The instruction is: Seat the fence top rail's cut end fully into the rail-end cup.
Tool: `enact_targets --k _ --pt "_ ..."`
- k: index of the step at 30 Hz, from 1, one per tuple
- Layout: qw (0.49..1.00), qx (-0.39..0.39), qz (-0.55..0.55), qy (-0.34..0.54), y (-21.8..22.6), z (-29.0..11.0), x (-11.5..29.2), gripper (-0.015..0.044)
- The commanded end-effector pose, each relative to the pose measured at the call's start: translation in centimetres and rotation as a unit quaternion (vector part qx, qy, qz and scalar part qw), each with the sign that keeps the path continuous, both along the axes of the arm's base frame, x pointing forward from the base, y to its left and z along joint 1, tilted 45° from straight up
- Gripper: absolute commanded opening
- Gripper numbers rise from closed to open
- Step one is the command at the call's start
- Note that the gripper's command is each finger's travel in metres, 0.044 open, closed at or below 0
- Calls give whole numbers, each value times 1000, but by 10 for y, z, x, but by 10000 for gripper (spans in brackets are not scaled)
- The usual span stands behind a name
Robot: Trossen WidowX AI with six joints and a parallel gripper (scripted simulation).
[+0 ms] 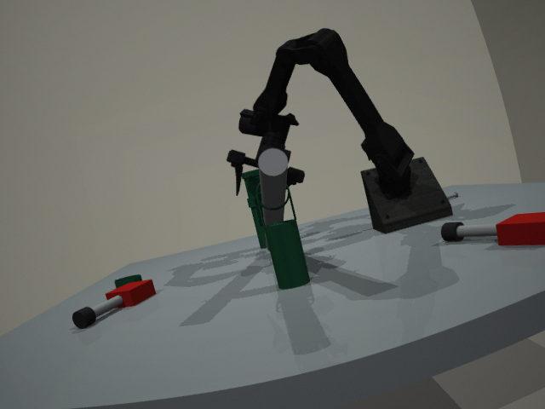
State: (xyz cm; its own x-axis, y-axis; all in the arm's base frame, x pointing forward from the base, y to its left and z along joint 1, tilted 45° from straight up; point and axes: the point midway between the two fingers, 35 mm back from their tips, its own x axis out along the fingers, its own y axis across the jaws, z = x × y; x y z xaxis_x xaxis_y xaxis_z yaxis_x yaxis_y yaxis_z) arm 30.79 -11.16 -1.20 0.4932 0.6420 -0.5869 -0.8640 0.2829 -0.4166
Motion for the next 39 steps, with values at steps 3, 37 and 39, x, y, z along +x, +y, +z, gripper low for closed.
enact_targets --k 3,37,39 --pt "1000 15 -18 19 0 9 0 440" --pt "708 349 -408 459 20 153 -29 440" --pt "681 354 -421 484 23 151 -27 440"
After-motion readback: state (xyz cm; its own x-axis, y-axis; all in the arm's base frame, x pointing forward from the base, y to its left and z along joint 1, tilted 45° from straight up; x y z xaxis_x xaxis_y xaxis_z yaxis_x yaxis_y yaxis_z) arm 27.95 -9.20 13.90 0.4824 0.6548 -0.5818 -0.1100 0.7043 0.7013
